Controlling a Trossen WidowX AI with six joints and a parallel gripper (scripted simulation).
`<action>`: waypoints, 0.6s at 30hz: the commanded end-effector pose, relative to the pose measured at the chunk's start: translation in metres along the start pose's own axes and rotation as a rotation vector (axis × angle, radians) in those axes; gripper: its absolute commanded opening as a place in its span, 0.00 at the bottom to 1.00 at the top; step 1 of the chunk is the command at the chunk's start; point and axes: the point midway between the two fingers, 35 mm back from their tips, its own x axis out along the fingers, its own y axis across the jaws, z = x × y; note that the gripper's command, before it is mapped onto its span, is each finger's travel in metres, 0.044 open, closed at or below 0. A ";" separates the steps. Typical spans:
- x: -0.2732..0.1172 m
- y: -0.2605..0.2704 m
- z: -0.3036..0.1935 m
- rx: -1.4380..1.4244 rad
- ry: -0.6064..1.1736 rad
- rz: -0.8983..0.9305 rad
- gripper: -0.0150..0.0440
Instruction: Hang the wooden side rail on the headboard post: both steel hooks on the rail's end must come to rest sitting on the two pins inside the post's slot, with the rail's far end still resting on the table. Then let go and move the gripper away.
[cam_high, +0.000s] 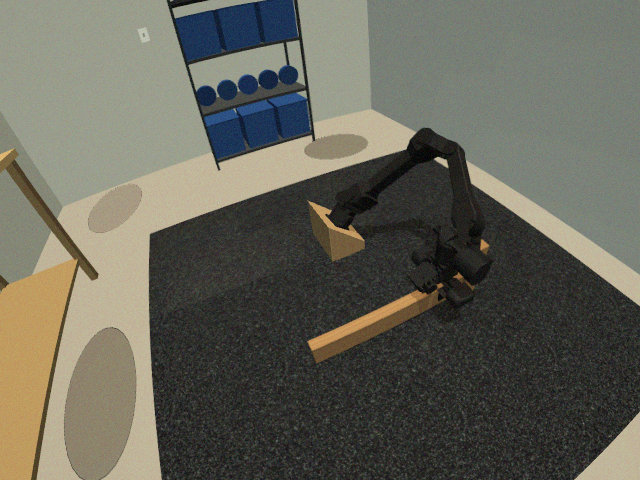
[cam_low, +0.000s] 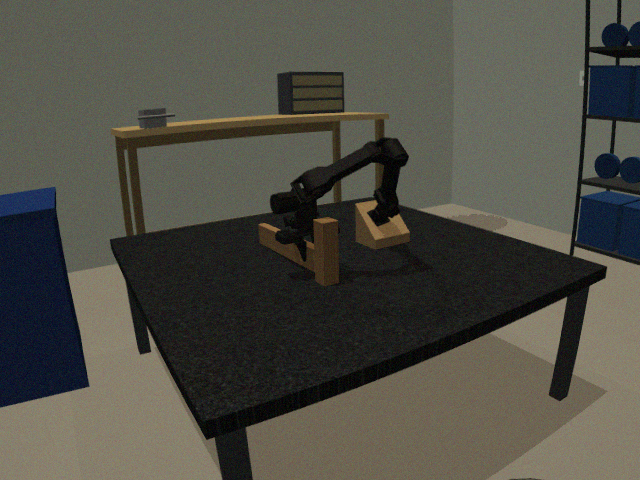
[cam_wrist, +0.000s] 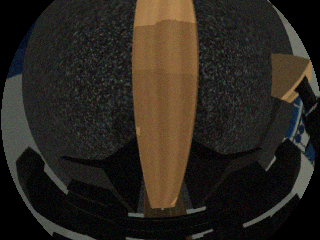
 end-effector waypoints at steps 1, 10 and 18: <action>-0.002 0.002 -0.001 -0.004 0.006 0.010 0.25; 0.000 0.002 -0.001 -0.004 0.007 0.010 0.25; 0.001 0.002 -0.001 -0.004 0.007 0.010 0.25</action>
